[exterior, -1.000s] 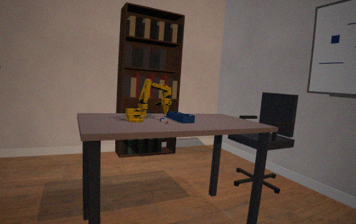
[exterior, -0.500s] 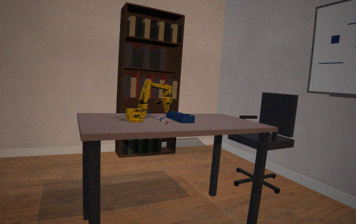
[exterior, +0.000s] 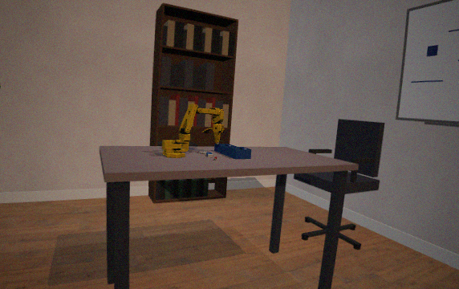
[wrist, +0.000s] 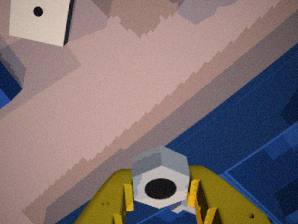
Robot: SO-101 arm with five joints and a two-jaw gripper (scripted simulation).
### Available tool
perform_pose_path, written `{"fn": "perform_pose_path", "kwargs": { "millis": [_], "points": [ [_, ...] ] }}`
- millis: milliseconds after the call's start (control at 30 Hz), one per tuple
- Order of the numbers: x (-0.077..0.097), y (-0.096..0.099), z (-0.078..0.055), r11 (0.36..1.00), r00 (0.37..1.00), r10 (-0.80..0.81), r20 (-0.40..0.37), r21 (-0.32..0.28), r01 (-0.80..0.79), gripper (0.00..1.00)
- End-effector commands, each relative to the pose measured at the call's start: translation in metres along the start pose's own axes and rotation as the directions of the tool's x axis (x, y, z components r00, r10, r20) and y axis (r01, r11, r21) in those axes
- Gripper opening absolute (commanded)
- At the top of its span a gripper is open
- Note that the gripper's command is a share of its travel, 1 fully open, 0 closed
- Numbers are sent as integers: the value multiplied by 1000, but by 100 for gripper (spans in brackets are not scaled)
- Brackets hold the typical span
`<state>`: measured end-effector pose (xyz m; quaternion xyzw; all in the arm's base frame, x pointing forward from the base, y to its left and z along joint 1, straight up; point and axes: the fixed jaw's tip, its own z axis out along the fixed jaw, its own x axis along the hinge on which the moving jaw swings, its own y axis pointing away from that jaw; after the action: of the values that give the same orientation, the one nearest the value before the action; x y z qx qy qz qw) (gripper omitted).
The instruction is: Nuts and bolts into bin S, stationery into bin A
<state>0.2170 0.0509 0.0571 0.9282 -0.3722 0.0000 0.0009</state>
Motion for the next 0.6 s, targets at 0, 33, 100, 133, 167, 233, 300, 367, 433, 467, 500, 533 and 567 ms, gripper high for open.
{"fn": "perform_pose_path", "kwargs": {
  "millis": [0,33,100,133,167,233,300,367,433,467,500,533,567],
  "points": [
    [6,-3,-9,999,1000,-17,-20,33,17,0],
    [6,-3,-9,999,1000,-17,-20,33,18,0],
    [6,-3,-9,999,1000,-17,-20,33,18,0],
    [6,-3,-9,999,1000,-18,-20,33,18,0],
    [6,-3,-9,999,1000,-18,-20,33,18,0],
    [6,-3,-9,999,1000,-20,-21,33,21,0],
    [7,-4,-9,999,999,-28,-22,35,28,0],
    [8,-4,-10,998,999,-42,-25,37,43,0],
    [10,-5,-11,997,998,-64,-29,41,65,0],
    [11,-5,-11,996,997,-77,-32,43,78,0],
    [12,-5,-12,995,995,-92,-35,45,93,0],
    [13,-6,-12,993,994,-107,-38,48,109,0],
    [15,-6,-13,991,991,-124,-42,50,126,0]
  ]
}}
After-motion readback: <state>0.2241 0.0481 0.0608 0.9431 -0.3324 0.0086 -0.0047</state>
